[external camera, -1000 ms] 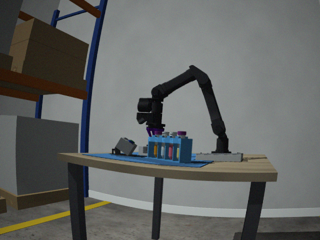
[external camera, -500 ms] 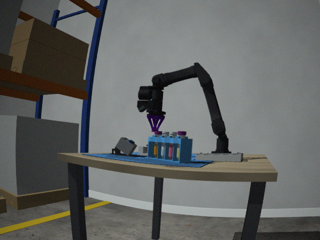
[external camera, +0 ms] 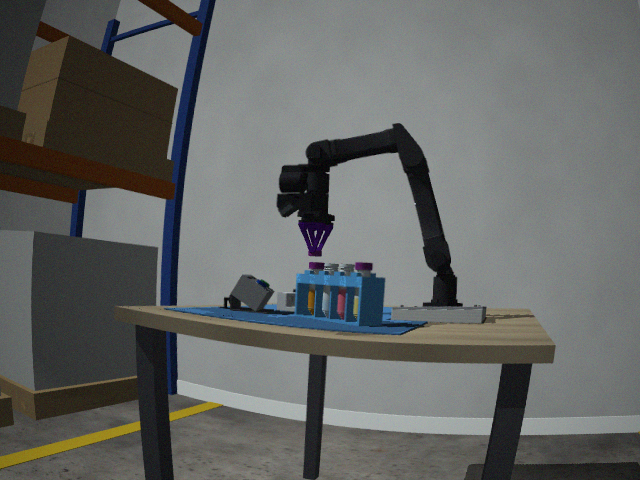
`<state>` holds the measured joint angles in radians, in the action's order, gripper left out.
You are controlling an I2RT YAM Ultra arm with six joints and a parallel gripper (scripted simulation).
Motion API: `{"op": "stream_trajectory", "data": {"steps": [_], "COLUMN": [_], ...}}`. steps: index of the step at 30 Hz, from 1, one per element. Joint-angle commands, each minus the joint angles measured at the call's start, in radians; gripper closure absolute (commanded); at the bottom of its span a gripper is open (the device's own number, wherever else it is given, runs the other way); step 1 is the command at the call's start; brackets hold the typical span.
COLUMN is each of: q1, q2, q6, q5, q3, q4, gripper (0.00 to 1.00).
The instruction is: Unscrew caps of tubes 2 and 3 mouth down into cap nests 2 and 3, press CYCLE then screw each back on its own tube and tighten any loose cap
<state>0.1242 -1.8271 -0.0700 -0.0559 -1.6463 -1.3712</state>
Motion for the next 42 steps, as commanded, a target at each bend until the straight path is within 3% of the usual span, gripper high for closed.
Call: {"op": "stream_trajectory", "data": {"steps": [1,8,10,13,28,35,42], "q1": [0.073,0.193,0.193,0.270,0.519,0.716,0.899], "q2": [0.054,0.116,0.116,0.143,0.180,0.158,0.096], "q6": [0.192,0.488,0.488,0.653,1.162,0.972,0.788], "q5": [0.001,-0.002,-0.002,-0.003,-0.004,-0.003,0.001], "q3": [0.044,0.128,0.128,0.165,0.224,0.214,0.157], "q4": [0.007,0.021,0.021,0.026,0.033,0.033,0.028], "gripper": [1.00,1.00,1.00,1.00,1.00,1.00,1.00]}}
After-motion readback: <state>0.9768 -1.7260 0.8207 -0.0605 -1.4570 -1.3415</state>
